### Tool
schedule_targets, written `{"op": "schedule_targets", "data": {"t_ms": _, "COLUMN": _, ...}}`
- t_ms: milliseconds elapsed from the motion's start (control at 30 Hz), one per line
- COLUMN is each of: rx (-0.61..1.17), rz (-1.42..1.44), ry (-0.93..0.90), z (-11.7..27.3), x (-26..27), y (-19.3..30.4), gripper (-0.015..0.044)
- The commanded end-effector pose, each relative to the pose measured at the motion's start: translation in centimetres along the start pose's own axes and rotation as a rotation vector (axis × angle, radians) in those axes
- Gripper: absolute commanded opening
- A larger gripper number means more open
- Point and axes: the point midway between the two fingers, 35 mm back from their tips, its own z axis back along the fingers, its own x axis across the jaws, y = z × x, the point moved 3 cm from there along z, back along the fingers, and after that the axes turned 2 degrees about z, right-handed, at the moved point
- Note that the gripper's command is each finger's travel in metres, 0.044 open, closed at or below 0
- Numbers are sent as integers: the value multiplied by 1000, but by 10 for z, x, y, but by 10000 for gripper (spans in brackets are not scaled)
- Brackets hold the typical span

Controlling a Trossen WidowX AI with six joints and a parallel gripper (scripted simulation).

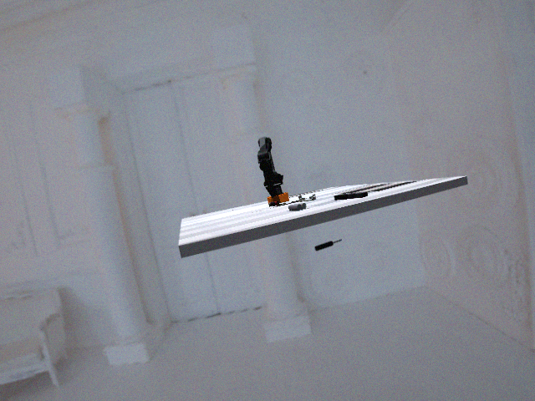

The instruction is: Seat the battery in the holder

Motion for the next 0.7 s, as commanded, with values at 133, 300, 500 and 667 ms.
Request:
{"op": "schedule_targets", "data": {"t_ms": 133, "rx": 5, "rz": 9, "ry": -6, "z": -10, "x": 0, "y": 1, "gripper": 245}}
{"op": "schedule_targets", "data": {"t_ms": 300, "rx": 5, "rz": 9, "ry": -6, "z": -18, "x": -1, "y": 1, "gripper": 245}}
{"op": "schedule_targets", "data": {"t_ms": 500, "rx": 5, "rz": 9, "ry": -6, "z": -28, "x": -1, "y": 1, "gripper": 245}}
{"op": "schedule_targets", "data": {"t_ms": 667, "rx": 5, "rz": 9, "ry": -6, "z": -35, "x": 0, "y": 1, "gripper": 245}}
